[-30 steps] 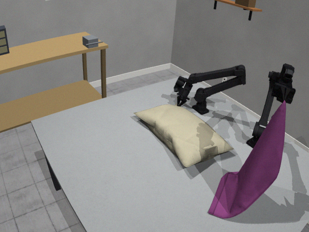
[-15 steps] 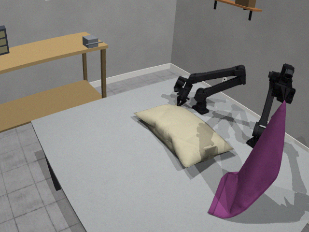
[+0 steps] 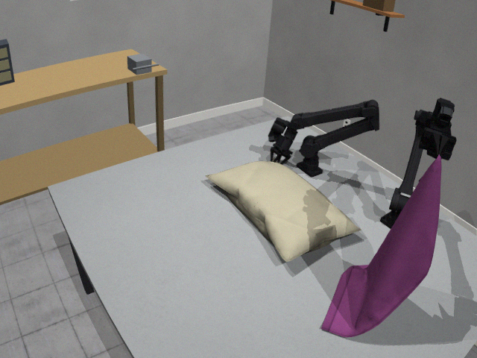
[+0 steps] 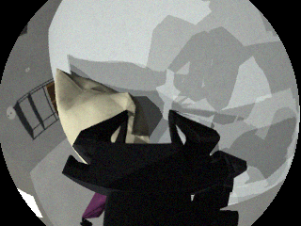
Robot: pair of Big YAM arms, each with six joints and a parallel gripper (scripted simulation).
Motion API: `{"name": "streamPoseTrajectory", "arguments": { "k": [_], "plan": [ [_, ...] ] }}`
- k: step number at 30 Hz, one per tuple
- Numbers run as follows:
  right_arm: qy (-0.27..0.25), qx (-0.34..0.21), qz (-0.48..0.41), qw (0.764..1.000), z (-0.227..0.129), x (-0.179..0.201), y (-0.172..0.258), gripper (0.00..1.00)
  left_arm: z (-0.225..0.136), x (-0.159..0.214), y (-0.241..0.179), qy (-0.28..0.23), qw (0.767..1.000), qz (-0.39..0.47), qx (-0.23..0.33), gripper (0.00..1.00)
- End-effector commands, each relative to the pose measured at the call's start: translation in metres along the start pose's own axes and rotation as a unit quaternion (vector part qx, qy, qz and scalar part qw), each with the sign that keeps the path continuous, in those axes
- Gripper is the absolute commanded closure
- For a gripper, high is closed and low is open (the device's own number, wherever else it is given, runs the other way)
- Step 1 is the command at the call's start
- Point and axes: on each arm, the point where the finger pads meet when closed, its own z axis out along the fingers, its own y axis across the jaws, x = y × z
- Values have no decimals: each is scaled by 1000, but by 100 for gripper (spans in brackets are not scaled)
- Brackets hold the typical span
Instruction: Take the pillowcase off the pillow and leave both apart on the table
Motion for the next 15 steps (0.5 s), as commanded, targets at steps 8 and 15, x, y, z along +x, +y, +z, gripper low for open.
{"name": "streamPoseTrajectory", "arguments": {
  "k": [8, 15],
  "plan": [
    [-8, -6, -8, 1000, -2, -7, 7, 40, -11, -23, -1, -26, 1000, -3, 1, 98],
    [-22, -17, -16, 999, -30, -16, 30, 40, -11, -23, -1, -26, 1000, -3, 1, 98]
  ]
}}
